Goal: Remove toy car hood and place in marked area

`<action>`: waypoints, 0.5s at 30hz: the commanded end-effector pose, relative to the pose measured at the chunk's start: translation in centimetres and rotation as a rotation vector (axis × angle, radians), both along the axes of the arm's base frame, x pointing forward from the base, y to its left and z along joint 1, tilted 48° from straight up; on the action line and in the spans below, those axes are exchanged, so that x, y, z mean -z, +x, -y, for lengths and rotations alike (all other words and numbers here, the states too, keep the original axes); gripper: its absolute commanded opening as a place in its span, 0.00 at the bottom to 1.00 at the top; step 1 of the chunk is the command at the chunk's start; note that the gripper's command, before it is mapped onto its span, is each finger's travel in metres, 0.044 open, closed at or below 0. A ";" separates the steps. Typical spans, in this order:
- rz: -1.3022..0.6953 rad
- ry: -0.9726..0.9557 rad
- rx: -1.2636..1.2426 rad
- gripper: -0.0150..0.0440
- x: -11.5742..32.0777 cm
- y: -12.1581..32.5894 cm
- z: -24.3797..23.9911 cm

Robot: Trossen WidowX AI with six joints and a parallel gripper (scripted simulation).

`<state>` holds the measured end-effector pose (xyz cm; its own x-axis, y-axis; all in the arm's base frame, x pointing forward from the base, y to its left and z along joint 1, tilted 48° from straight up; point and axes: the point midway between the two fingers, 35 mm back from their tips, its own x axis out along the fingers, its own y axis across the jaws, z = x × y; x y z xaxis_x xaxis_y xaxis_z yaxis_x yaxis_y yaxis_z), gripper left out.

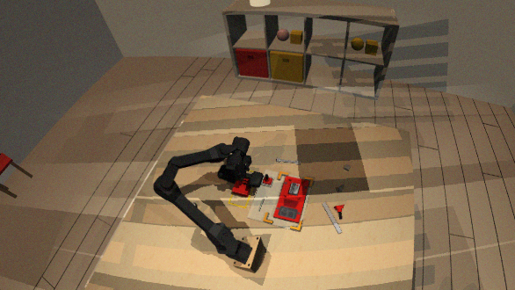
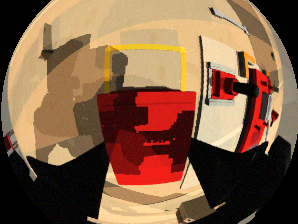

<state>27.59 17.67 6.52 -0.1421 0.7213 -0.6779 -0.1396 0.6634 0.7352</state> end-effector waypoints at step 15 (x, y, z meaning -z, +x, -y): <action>-0.006 0.005 0.002 0.25 0.6 -0.1 -0.7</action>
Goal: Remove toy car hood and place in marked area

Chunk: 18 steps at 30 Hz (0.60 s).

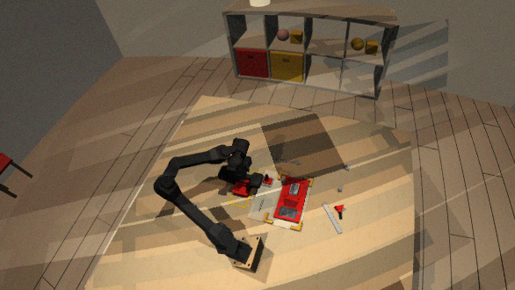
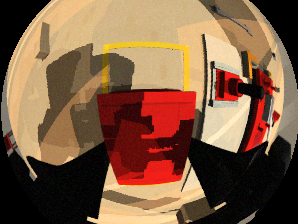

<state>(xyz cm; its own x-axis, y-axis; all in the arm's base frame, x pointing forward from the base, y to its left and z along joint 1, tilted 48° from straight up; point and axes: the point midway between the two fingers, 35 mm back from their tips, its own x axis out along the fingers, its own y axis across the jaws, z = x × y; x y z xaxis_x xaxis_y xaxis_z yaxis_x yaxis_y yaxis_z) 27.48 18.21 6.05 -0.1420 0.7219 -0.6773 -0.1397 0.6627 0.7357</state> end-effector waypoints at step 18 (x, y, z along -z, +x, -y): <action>0.000 0.001 0.000 0.70 0.2 -0.1 -0.3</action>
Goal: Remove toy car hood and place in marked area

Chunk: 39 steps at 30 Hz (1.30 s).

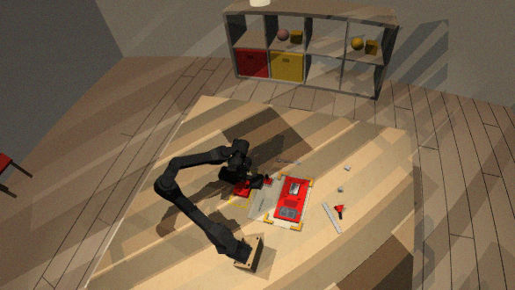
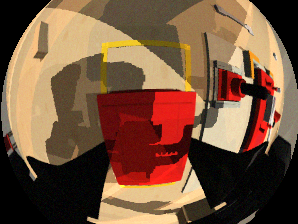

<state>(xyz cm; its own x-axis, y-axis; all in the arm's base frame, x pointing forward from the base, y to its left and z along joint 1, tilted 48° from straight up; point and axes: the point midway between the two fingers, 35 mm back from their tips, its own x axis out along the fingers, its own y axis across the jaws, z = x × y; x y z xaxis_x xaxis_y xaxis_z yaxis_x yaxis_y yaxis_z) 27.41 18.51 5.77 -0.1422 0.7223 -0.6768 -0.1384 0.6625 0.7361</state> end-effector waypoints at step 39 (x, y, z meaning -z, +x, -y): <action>-0.002 0.007 0.000 1.00 -4.8 1.1 5.3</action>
